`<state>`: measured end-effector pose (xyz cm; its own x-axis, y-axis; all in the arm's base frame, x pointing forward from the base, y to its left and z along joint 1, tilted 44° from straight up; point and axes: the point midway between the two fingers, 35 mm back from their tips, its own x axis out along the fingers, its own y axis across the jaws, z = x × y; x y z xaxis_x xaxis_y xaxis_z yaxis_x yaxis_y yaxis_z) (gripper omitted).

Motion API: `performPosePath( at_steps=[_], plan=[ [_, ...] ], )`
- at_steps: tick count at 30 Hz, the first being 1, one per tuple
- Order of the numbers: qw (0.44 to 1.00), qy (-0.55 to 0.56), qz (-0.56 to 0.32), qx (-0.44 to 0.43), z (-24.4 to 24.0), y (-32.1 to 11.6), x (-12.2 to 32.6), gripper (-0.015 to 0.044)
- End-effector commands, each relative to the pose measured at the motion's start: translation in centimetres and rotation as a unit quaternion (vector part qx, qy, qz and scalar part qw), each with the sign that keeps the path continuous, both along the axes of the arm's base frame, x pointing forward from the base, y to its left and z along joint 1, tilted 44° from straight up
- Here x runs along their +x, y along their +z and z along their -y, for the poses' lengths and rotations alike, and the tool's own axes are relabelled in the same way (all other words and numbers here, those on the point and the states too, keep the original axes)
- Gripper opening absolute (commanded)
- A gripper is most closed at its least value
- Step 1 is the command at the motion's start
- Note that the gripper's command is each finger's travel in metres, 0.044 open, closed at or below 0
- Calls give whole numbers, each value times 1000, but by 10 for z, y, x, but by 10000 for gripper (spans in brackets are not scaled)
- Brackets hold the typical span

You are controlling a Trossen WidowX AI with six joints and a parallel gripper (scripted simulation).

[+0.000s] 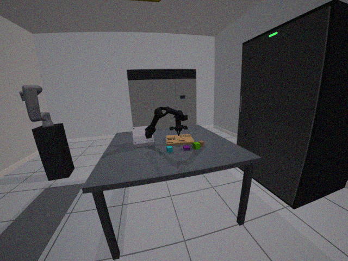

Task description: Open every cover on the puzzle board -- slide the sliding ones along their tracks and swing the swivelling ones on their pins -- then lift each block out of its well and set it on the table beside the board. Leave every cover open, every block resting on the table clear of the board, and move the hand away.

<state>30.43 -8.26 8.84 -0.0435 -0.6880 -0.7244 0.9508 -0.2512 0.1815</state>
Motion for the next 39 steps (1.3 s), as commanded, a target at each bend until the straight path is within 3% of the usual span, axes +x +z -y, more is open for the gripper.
performPosePath(
  at_steps=[1,39],
  plan=[
    [1000,1,-2,-2,3,-3,0,0],
    [1000,1,-2,-3,30,-29,-1,0]
  ],
)
